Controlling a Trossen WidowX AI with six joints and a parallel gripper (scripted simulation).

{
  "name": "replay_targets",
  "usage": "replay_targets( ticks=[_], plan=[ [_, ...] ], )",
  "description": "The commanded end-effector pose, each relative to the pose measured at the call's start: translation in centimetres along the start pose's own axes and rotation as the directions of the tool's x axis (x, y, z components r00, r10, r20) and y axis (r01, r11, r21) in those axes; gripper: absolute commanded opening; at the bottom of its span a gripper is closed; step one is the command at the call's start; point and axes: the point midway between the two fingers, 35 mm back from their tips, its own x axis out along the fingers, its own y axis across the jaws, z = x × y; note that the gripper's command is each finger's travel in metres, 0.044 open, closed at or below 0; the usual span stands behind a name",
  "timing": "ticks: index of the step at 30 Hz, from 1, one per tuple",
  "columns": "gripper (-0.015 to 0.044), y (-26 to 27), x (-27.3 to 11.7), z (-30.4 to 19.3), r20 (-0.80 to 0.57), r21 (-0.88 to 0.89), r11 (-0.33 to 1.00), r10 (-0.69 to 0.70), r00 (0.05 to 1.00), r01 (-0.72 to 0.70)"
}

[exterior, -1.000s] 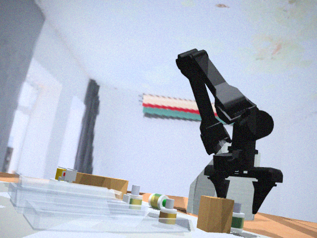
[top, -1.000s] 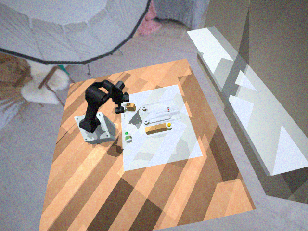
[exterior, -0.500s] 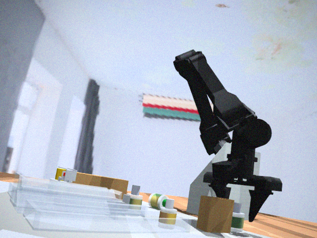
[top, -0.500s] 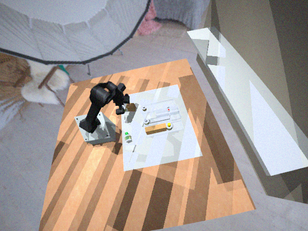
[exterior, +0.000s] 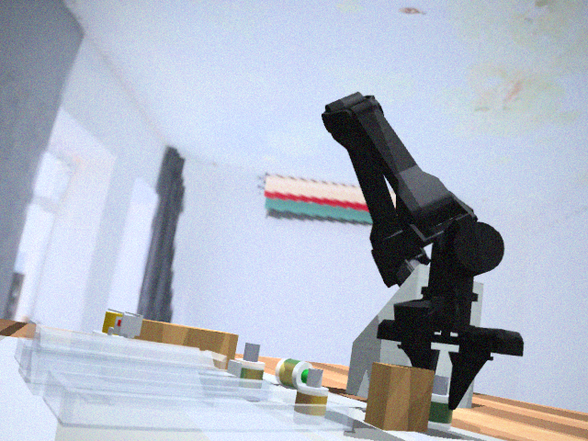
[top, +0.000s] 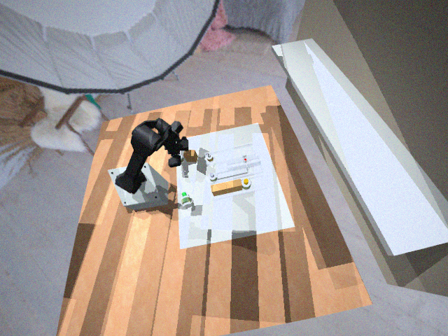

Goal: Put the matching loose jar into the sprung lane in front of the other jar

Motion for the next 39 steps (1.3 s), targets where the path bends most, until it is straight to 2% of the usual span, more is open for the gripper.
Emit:
replay_targets(
  ticks=[1,2,18,24,39],
  plan=[
    [0.0026,0.0,-0.4,0.0,0.003,-0.002,1.0,-0.002,1.0,0.002],
    [0.0,0.1,-0.7,0.1,0.003,-0.001,1.0,0.0,1.0,0.0],
    [0.0,0.0,-10.4,-1.1,0.001,-0.005,1.0,0.001,1.0,-0.001],
    [0.0,-0.1,-10.5,-0.8,0.001,-0.007,1.0,0.004,1.0,-0.004],
    [0.0,-3.3,-9.9,5.2,0.009,-0.031,0.998,0.059,0.998,-0.059]
  ],
)
